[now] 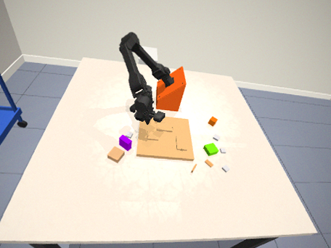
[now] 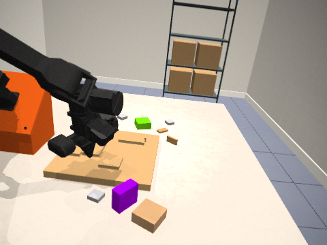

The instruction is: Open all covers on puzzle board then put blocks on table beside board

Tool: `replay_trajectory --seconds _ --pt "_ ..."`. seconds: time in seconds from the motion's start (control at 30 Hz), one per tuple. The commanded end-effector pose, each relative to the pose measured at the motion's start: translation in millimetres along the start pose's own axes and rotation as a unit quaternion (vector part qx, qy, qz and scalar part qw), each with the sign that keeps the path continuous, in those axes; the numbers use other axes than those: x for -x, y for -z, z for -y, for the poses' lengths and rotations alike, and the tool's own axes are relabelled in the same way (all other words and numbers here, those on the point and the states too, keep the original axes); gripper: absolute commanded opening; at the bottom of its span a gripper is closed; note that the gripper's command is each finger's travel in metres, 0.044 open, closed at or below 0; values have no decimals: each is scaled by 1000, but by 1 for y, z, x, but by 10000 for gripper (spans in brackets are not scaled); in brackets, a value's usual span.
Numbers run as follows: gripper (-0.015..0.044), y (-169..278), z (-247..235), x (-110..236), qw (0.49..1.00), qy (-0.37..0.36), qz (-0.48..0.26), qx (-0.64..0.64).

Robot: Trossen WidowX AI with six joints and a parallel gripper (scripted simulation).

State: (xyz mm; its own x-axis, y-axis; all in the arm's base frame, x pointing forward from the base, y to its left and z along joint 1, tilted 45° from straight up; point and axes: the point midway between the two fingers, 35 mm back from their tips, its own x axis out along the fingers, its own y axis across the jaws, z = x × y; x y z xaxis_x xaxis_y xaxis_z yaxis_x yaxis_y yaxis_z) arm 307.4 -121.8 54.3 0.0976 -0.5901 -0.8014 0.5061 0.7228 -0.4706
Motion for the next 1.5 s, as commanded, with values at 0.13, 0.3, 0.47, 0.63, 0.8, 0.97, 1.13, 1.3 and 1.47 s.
replay_trajectory --seconds 0.13,0.3,0.47,0.63,0.8,0.97,1.13,1.3,1.47 --pt "0 13 -38 18 968 70 -14 239" --pt "0 15 -42 20 962 77 -14 262" --pt "0 15 -42 20 962 77 -14 262" --pt "0 15 -42 20 962 77 -14 262" --pt "0 15 -42 20 962 77 -14 262" --pt "0 15 -42 20 962 77 -14 262" --pt "0 15 -41 18 962 77 -14 262" --pt "0 14 -41 13 962 77 -14 262" --pt "0 14 -40 8 962 77 -14 262"
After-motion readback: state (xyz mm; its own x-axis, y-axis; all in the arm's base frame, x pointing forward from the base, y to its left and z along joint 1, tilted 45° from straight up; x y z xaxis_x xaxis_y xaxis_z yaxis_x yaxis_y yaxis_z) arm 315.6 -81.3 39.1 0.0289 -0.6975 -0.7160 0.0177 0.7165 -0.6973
